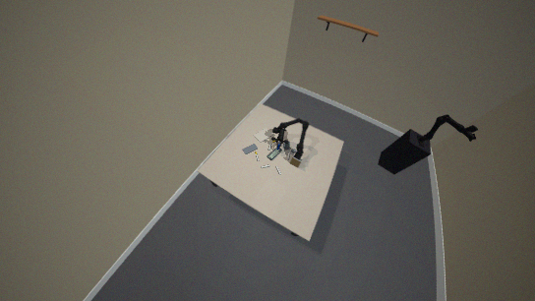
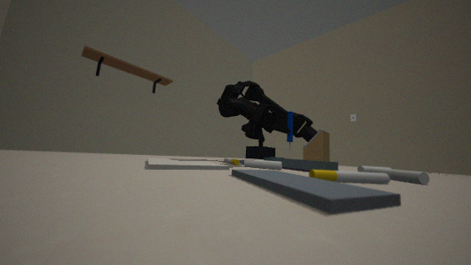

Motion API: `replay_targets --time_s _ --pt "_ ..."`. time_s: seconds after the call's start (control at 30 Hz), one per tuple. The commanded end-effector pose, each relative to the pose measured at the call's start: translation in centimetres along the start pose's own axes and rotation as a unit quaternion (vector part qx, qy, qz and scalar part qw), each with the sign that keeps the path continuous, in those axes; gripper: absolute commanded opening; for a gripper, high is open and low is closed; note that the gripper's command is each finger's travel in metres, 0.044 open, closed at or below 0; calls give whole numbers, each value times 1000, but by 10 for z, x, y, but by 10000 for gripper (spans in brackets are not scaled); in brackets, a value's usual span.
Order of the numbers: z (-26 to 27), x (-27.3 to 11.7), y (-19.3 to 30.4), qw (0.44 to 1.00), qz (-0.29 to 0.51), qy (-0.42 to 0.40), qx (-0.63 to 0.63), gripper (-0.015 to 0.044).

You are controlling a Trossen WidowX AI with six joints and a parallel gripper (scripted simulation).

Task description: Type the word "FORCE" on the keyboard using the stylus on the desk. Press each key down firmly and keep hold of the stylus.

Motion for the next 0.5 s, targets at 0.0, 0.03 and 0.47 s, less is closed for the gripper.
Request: replay_targets --time_s 0.0,0.03,0.47 --pt "-2 9 7 1000 2 -1 2 0" --pt "-2 9 7 1000 2 -1 2 0" --pt "-4 19 -10 1000 2 -1 3 0"
Point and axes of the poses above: the point midway between the two fingers, 35 mm back from their tips, its own x axis out along the fingers, its own z axis across the jaws, y = z × x, the point moved 4 cm from there along -x, back along the fingers, and after that the axes turned 5 degrees about -x, right-handed, at the moved point
